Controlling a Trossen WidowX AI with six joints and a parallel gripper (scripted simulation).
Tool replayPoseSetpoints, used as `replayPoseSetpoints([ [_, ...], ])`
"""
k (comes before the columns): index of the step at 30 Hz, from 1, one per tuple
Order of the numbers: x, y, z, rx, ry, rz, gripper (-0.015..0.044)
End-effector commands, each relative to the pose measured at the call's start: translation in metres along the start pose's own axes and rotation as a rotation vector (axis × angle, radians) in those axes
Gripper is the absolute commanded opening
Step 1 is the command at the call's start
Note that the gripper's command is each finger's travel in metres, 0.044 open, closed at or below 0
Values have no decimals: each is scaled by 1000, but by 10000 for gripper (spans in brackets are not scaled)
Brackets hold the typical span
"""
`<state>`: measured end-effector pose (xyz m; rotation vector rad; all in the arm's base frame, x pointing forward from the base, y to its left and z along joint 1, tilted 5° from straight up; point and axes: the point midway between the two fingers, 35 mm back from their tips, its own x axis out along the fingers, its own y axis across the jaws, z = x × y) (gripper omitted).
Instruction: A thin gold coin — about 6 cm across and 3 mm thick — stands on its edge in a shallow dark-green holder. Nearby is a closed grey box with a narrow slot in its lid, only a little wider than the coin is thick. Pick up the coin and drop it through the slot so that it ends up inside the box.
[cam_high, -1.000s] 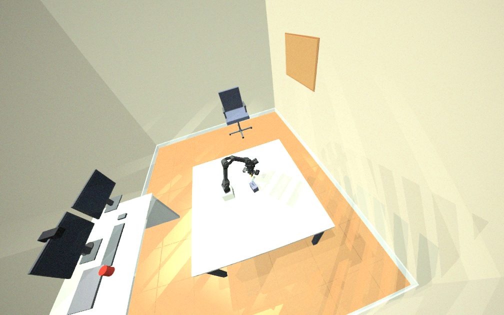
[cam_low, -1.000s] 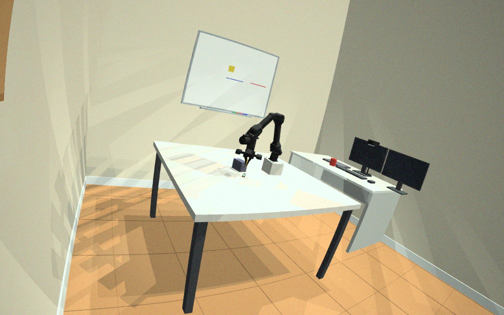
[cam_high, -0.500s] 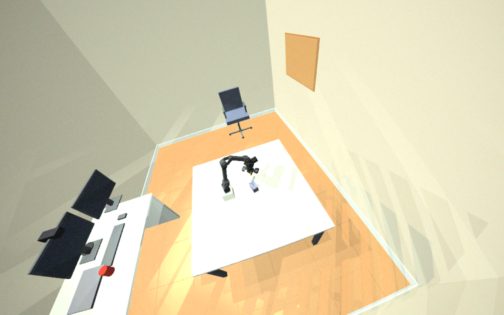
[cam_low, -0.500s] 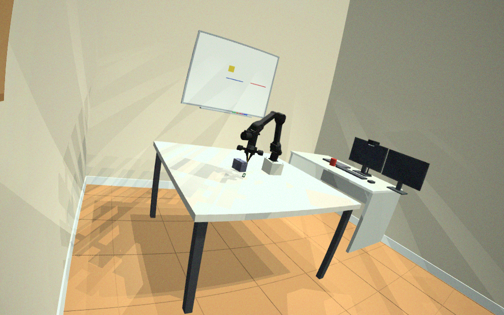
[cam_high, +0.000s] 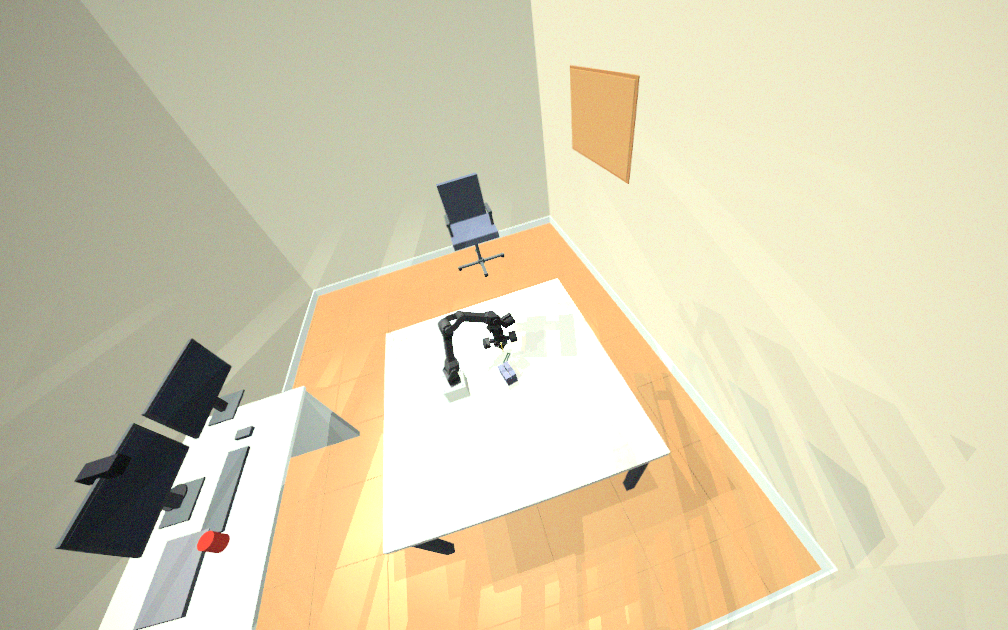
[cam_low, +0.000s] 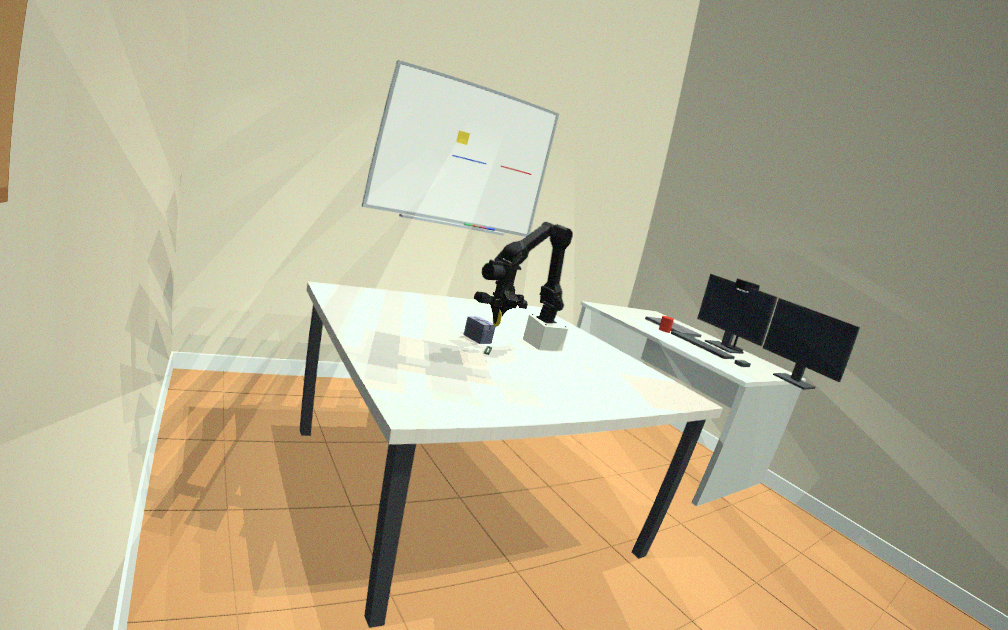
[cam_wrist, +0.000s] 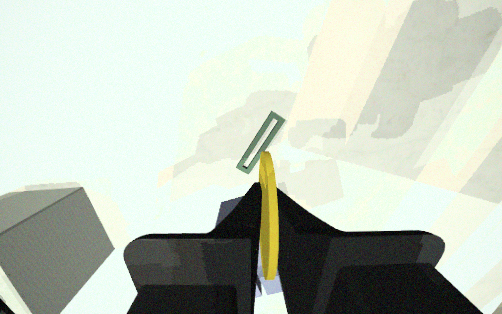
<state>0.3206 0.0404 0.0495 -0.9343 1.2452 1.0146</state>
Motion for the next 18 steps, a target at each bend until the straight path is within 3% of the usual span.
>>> replayPoseSetpoints([
  [1, 0, 1, -1, -130, 3, 0, 0],
  [7, -1, 3, -2, -314, 3, 0, 0],
  [18, -1, 1, -16, -321, 5, 0, 0],
])
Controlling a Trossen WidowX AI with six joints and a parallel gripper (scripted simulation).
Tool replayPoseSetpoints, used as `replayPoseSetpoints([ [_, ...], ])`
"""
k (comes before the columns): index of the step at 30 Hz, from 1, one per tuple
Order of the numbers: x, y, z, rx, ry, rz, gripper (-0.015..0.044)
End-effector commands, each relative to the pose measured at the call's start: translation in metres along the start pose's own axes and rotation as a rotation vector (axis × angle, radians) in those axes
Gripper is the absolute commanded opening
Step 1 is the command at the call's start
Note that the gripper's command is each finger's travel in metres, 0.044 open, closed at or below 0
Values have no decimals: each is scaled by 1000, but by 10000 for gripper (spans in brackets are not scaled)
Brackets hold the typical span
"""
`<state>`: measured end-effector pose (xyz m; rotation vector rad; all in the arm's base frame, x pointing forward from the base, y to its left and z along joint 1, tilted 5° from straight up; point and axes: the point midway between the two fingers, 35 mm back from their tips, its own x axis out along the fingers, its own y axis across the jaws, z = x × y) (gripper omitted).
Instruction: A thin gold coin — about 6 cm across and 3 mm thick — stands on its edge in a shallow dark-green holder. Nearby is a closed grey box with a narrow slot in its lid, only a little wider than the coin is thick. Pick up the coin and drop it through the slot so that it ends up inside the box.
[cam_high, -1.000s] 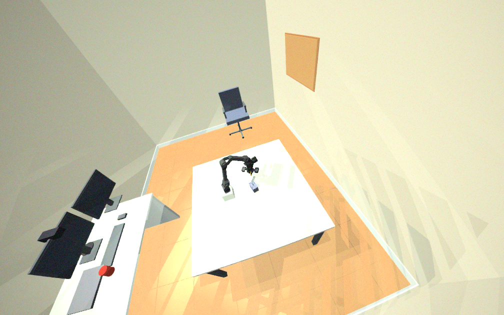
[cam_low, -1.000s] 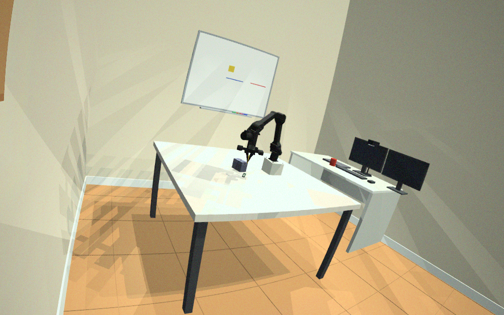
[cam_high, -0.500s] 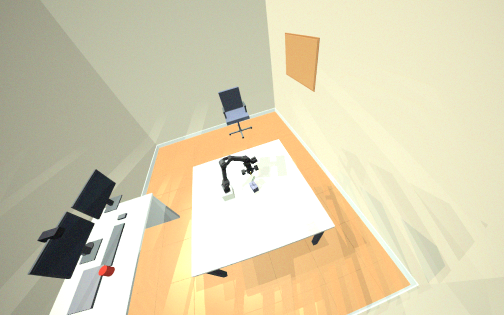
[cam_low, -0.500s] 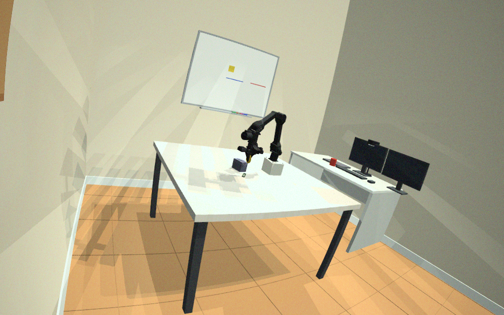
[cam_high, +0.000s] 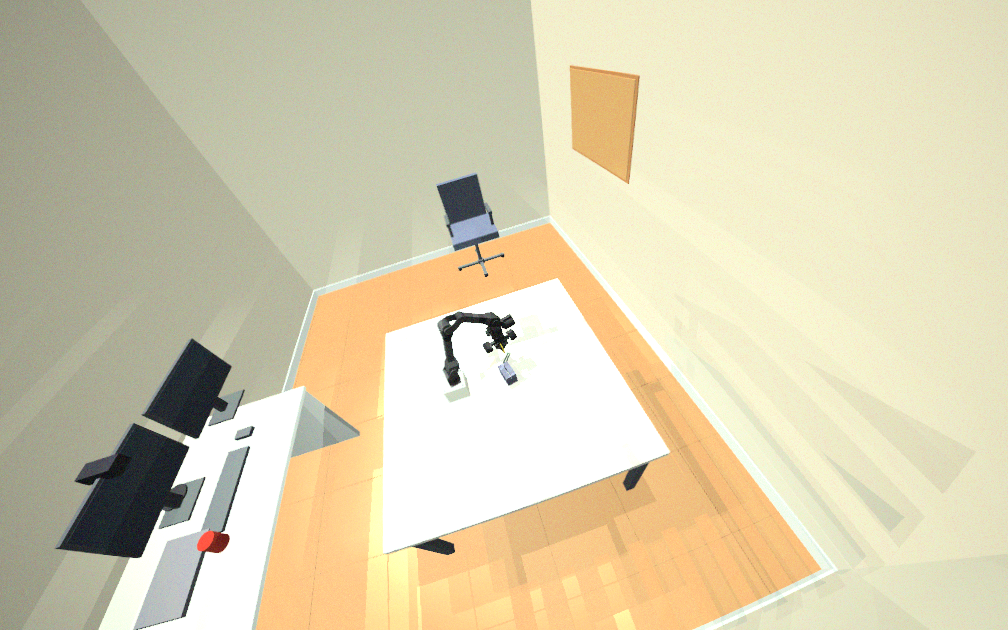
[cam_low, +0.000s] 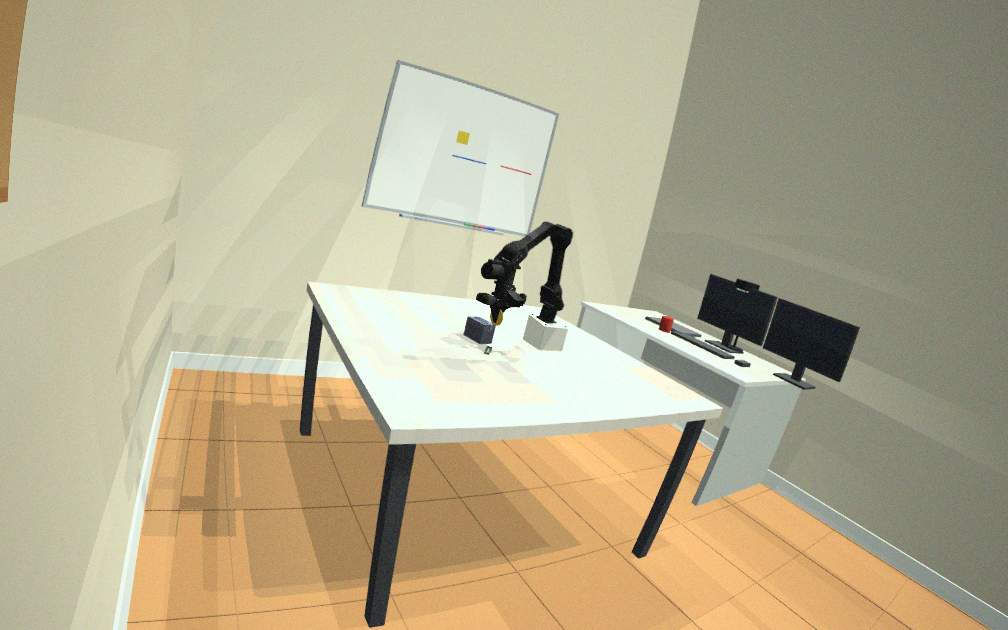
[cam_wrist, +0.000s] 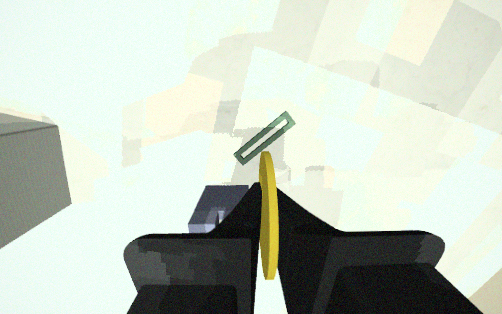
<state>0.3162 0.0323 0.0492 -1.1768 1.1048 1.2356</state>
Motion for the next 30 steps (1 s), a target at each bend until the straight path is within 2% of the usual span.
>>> replayPoseSetpoints([
  [1, 0, 2, -10, -4, 4, -1, 0],
  [30, 0, 24, -82, -4, 10, 1, 0],
])
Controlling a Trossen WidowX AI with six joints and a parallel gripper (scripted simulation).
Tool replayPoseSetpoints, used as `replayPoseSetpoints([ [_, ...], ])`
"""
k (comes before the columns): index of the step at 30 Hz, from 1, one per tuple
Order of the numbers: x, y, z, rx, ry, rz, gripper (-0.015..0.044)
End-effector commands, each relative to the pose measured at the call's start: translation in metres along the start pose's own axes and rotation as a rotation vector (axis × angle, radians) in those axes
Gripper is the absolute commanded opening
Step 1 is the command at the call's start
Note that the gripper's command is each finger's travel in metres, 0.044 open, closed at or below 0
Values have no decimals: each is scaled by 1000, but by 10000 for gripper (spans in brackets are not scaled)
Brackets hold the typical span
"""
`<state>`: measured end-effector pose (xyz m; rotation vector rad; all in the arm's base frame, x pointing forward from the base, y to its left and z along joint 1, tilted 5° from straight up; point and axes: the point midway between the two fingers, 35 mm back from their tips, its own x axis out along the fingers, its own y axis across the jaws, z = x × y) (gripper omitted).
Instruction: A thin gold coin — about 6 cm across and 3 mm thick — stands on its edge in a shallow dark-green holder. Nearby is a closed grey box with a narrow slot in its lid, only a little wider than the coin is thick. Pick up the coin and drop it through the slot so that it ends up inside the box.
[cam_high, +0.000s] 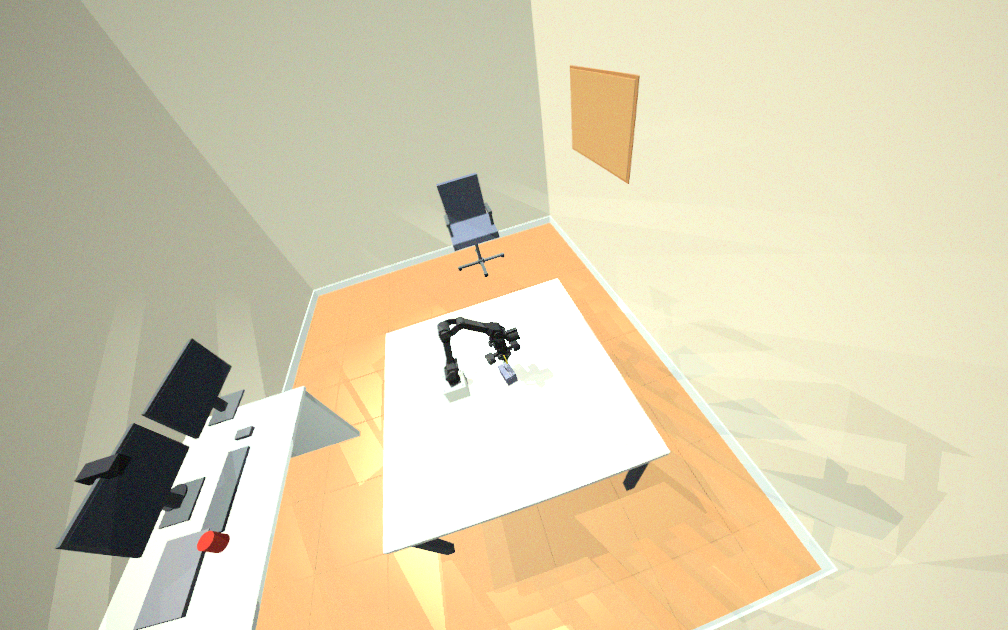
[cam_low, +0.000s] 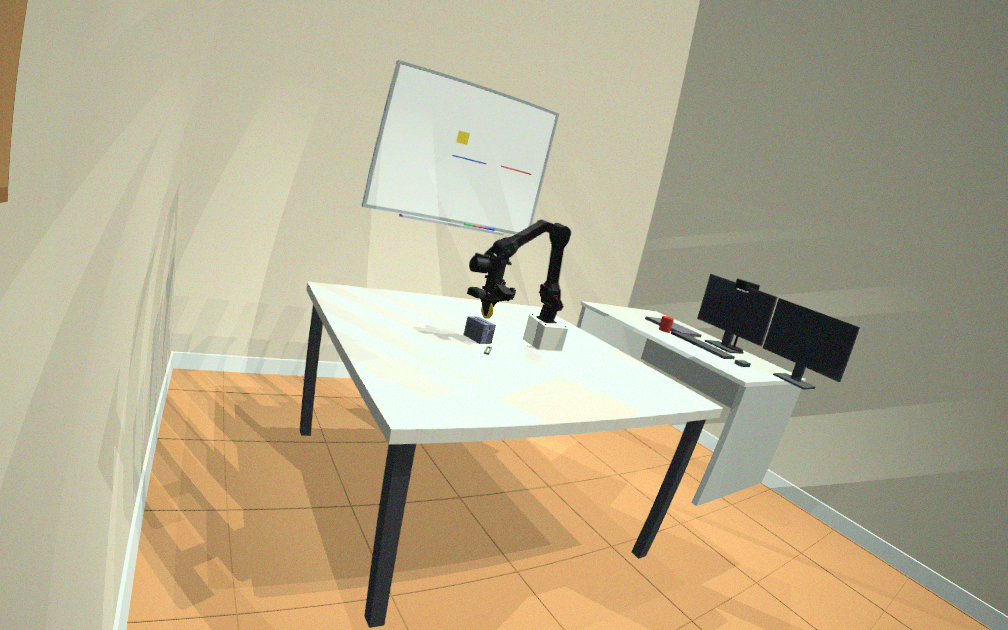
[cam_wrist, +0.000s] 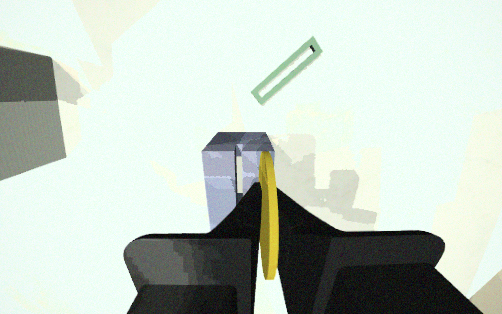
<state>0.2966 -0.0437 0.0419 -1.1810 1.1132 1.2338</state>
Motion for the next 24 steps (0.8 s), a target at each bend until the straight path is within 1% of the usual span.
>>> replayPoseSetpoints([
  [1, 0, 4, -9, -5, 3, -2, 0],
  [13, 0, 17, -34, -4, 3, -1, 0],
  [24, 0, 16, -31, 3, 1, 1, 0],
])
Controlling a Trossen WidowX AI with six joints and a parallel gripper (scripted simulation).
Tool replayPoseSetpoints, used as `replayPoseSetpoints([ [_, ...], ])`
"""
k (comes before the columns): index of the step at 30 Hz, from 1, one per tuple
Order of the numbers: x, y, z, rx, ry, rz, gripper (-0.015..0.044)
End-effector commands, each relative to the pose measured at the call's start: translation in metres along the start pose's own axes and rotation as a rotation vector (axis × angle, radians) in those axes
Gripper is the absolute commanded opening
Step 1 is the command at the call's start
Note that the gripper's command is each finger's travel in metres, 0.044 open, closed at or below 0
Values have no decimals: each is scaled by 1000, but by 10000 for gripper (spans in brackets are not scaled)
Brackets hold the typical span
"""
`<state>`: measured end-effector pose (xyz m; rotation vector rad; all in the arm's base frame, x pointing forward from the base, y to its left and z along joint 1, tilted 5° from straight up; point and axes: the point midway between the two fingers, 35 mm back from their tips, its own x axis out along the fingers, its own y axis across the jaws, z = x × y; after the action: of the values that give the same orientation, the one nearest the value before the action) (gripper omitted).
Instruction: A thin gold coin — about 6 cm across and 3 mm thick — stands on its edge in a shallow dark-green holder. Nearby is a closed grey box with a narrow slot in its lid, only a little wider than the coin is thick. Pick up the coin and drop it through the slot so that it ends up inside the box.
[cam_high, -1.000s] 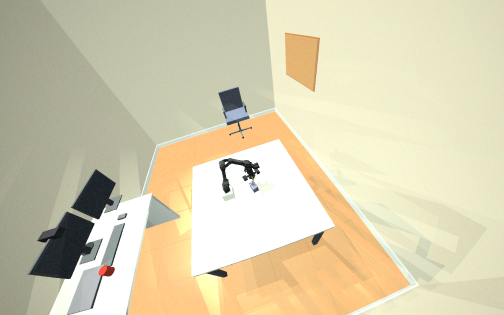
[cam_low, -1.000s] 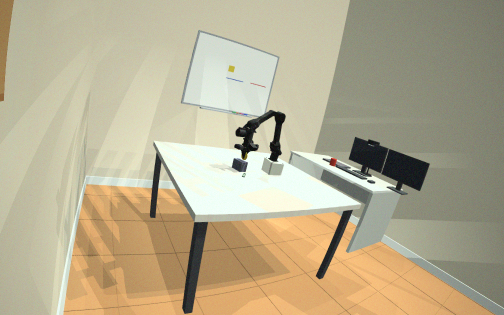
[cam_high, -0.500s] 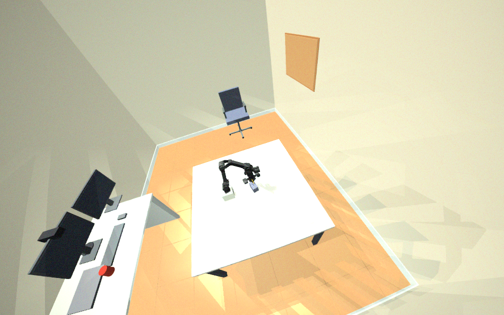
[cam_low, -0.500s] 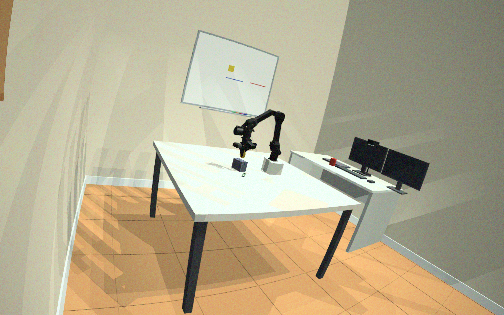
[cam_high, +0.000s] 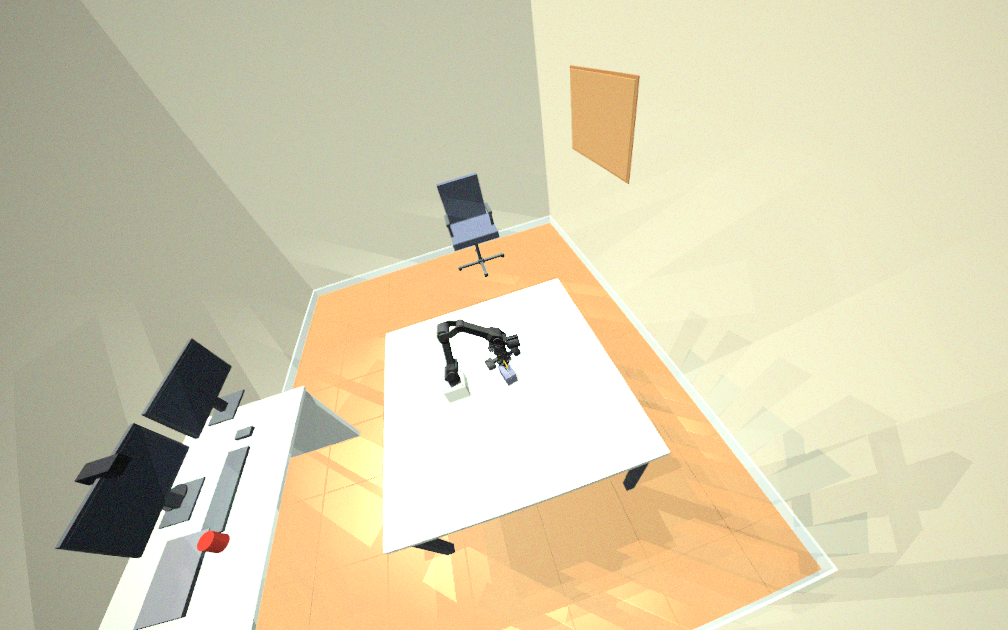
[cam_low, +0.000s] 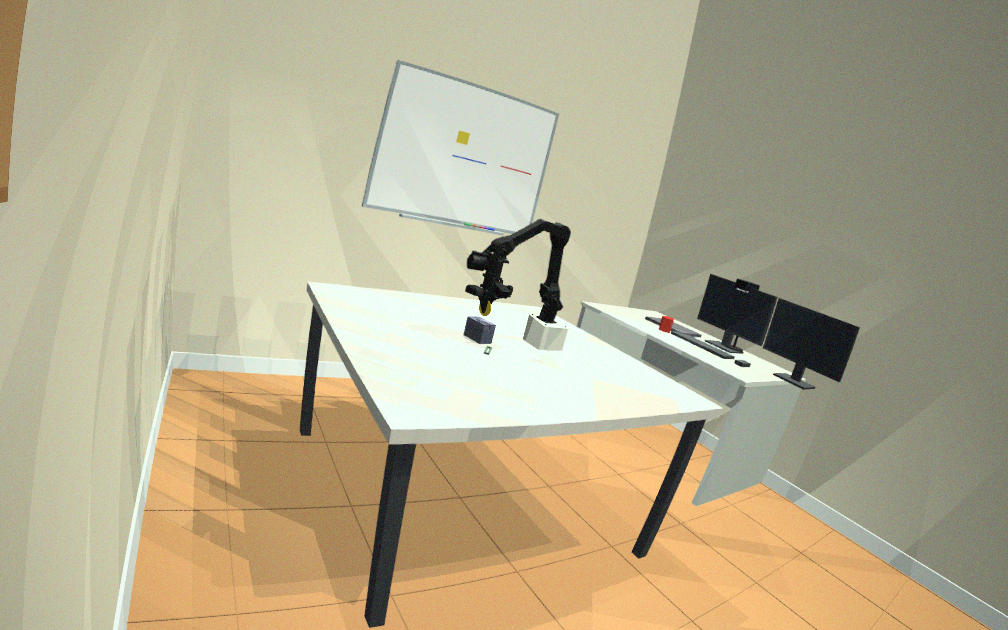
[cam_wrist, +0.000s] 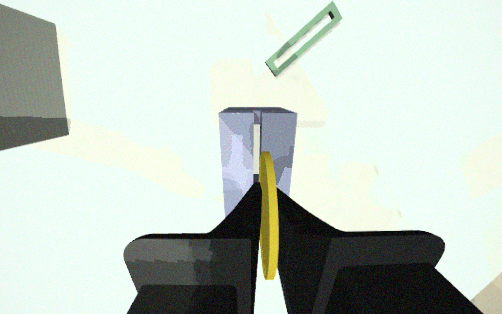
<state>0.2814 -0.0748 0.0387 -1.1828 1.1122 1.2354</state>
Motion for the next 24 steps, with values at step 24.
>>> replayPoseSetpoints([
  [24, 2, 2, -3, 2, 0, 3, 0],
])
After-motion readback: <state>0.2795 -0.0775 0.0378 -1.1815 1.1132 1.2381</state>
